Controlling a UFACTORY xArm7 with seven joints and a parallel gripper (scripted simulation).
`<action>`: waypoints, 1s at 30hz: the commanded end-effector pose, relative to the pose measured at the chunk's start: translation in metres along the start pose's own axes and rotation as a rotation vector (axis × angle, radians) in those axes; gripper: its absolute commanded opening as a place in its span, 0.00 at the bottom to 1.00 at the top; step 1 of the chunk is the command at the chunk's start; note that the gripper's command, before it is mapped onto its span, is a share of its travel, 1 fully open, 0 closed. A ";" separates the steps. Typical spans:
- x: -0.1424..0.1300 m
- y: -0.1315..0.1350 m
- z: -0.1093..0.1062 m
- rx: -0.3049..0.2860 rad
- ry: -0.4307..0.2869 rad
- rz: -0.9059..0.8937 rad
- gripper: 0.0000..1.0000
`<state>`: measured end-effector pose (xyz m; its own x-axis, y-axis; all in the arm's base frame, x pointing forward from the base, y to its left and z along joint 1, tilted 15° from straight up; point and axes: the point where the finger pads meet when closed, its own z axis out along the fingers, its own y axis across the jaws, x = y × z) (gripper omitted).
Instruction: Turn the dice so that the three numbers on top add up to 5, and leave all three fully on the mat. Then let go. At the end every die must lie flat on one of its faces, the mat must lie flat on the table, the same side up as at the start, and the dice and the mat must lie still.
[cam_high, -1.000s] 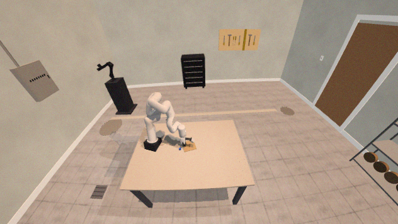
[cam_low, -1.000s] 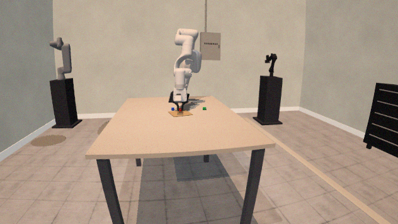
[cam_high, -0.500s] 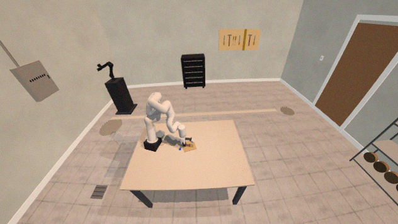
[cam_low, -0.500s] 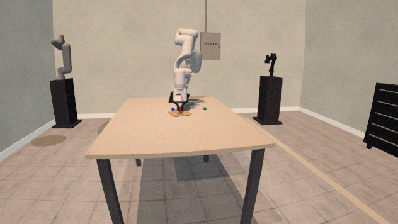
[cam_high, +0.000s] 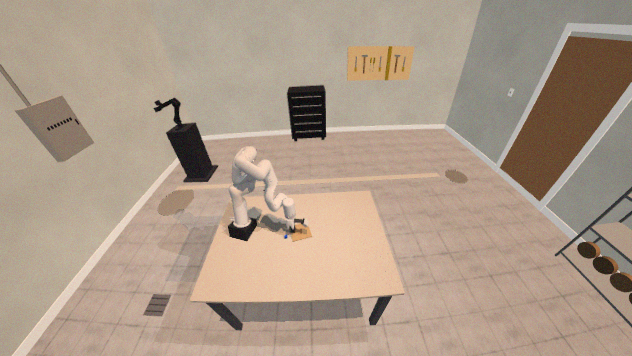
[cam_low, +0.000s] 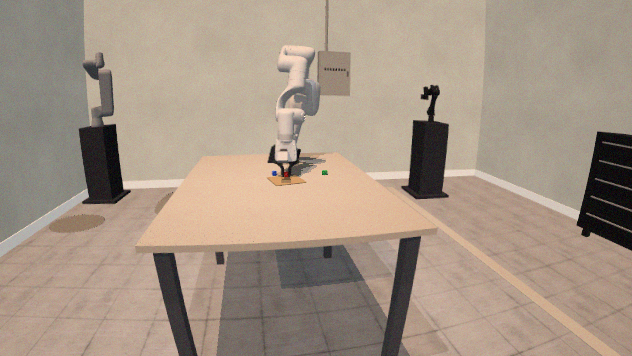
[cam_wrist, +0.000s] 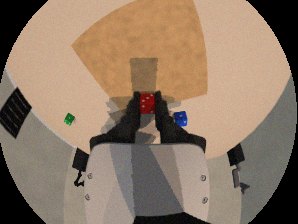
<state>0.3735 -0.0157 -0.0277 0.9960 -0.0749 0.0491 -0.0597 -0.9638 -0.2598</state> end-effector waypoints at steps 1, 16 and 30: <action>0.001 0.000 -0.001 -0.001 0.003 0.000 0.23; 0.001 0.000 -0.001 -0.001 0.003 0.000 0.36; 0.001 0.000 -0.011 -0.001 0.003 0.000 0.36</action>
<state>0.3729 -0.0165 -0.0244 0.9960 -0.0746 0.0482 -0.0596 -0.9638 -0.2599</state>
